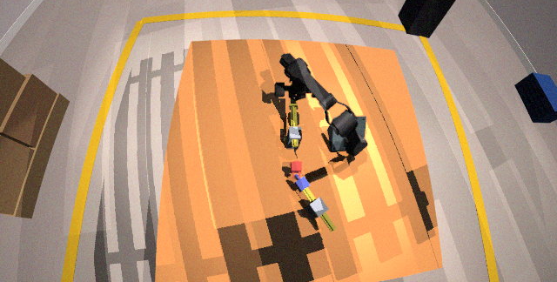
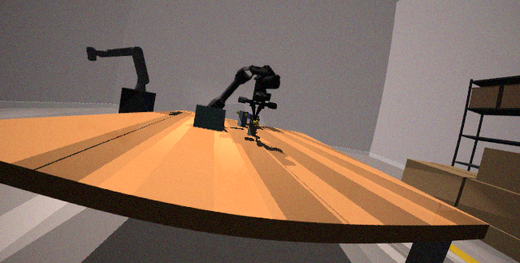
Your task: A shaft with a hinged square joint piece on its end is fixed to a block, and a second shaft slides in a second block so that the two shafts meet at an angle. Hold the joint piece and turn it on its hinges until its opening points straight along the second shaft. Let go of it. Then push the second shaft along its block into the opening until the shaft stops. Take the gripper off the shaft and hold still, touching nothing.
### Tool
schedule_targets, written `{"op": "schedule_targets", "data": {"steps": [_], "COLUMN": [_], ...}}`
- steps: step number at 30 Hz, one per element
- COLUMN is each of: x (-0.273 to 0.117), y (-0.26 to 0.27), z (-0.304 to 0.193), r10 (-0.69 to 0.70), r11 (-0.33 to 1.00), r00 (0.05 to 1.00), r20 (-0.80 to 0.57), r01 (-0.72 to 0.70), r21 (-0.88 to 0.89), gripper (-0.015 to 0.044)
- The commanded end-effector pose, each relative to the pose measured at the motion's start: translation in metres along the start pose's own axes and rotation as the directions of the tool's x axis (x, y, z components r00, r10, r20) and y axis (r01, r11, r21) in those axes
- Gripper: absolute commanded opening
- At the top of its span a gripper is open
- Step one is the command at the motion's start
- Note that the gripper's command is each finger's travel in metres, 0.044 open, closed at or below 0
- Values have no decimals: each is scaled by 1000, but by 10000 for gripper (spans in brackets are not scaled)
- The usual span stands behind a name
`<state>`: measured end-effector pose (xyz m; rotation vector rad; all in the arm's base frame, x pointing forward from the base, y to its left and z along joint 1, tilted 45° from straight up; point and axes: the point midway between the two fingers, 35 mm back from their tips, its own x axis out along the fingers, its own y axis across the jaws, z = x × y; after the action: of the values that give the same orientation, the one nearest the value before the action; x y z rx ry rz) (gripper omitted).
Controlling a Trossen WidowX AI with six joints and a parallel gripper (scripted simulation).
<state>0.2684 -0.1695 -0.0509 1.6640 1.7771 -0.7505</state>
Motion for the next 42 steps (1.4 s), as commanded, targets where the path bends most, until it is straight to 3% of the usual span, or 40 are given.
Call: {"op": "schedule_targets", "data": {"steps": [1,10,18,26,31,35,42], "x": [5,6,-25,-116,-111,-82,-27], "y": [-1,-1,-1,-6,-2,16,14], "z": [-2,-2,-1,-4,-15,-78,-187], "r10": [0,-7,-8,82,81,66,5], "r11": [1000,1000,1000,996,996,998,1000], "r00": [1000,1000,1000,991,993,998,982], "r20": [0,-18,-18,103,86,-13,-188], "r01": [0,8,9,-85,-83,-66,-2], "r21": [0,11,12,20,17,7,14], "gripper": [0,0,0,210,341,440,440]}}
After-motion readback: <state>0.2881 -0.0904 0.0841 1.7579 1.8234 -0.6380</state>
